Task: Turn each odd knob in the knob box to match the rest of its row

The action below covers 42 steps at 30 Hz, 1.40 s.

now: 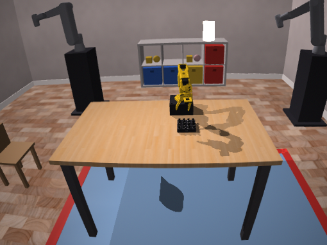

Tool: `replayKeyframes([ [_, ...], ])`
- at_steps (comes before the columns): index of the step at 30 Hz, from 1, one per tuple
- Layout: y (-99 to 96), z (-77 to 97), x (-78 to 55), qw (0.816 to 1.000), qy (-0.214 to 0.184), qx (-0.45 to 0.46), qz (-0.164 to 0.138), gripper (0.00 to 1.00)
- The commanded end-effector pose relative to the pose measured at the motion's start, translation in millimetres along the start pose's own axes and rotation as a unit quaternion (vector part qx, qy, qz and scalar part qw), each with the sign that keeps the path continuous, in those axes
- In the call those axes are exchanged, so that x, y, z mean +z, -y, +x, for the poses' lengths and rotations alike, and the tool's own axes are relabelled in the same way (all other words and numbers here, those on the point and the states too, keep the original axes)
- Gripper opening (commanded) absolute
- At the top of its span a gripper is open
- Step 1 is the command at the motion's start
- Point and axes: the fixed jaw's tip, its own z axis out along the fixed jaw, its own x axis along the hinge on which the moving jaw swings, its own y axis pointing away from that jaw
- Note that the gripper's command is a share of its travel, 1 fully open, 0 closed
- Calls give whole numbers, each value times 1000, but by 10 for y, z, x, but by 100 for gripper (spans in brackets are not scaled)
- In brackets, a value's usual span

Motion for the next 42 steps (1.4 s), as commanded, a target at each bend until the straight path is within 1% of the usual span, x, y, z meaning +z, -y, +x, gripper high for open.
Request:
replayKeyframes([
  [1,12,-28,6,1000,3,7,1,40],
  [31,12,-28,6,1000,3,7,1,40],
  [33,-1,-3,-6,1000,1,0,0,40],
  [37,-2,29,16,1000,-11,0,-1,40],
  [41,-5,118,70,999,-44,0,-2,40],
  [42,-5,118,70,999,-44,0,-2,40],
])
